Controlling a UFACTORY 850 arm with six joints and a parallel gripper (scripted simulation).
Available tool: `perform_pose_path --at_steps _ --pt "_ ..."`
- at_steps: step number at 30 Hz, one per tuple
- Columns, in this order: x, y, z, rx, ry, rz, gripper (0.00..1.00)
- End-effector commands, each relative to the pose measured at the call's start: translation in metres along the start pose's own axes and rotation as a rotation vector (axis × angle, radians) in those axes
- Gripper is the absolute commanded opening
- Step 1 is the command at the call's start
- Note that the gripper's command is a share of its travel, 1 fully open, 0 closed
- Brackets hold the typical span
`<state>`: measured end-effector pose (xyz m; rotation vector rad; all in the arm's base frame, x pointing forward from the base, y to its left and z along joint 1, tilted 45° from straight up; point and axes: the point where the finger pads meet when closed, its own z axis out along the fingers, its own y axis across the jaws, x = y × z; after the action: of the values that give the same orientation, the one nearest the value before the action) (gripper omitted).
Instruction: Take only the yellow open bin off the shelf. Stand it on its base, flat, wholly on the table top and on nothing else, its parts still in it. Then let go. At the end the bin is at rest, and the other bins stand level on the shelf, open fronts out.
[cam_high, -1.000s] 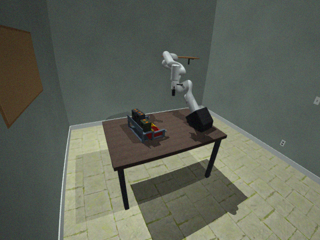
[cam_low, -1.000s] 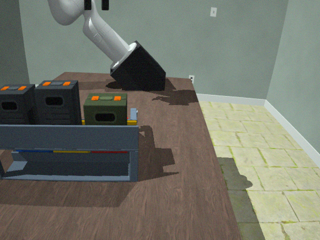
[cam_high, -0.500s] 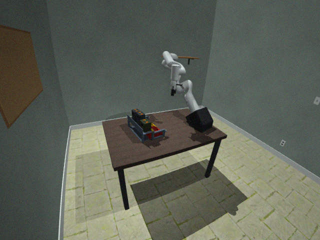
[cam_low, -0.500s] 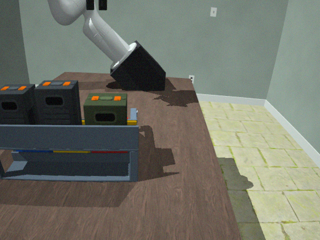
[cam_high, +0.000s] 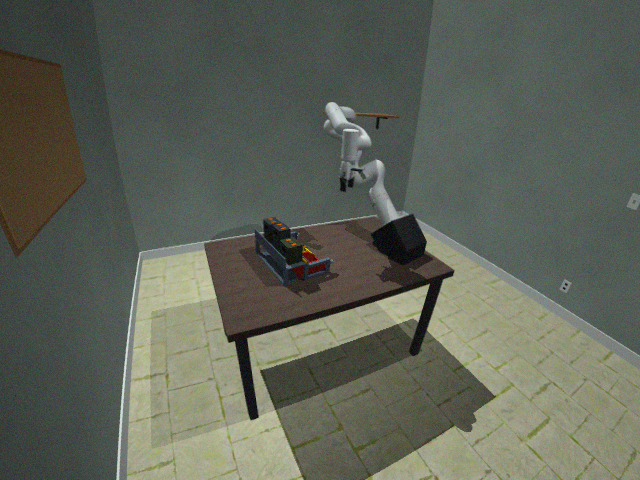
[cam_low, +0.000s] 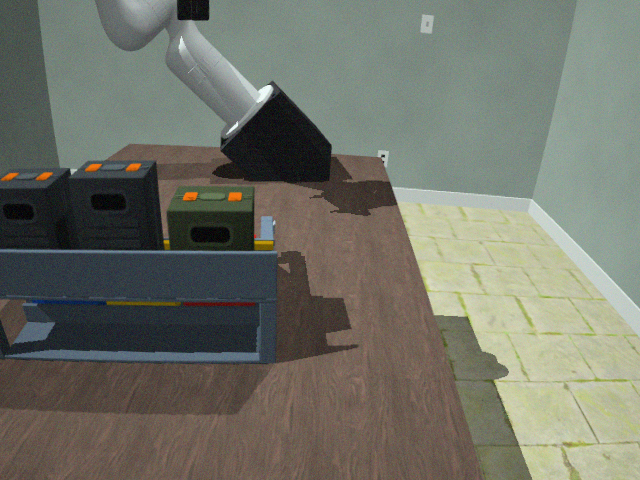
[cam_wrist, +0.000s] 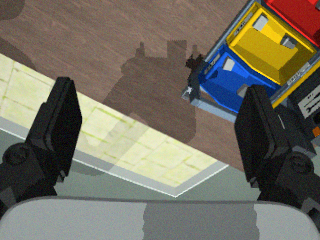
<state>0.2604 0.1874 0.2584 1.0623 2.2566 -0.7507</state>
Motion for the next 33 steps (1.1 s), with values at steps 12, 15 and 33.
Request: perform_pose_path --at_steps 12,15,33 --pt "0.0001 0.0004 -0.0006 -0.005 -0.005 0.256 1.00" --pt "0.0001 0.0004 -0.0006 -0.005 -0.005 0.308 1.00" --pt "0.0001 0.0004 -0.0006 -0.006 -0.005 0.449 1.00"
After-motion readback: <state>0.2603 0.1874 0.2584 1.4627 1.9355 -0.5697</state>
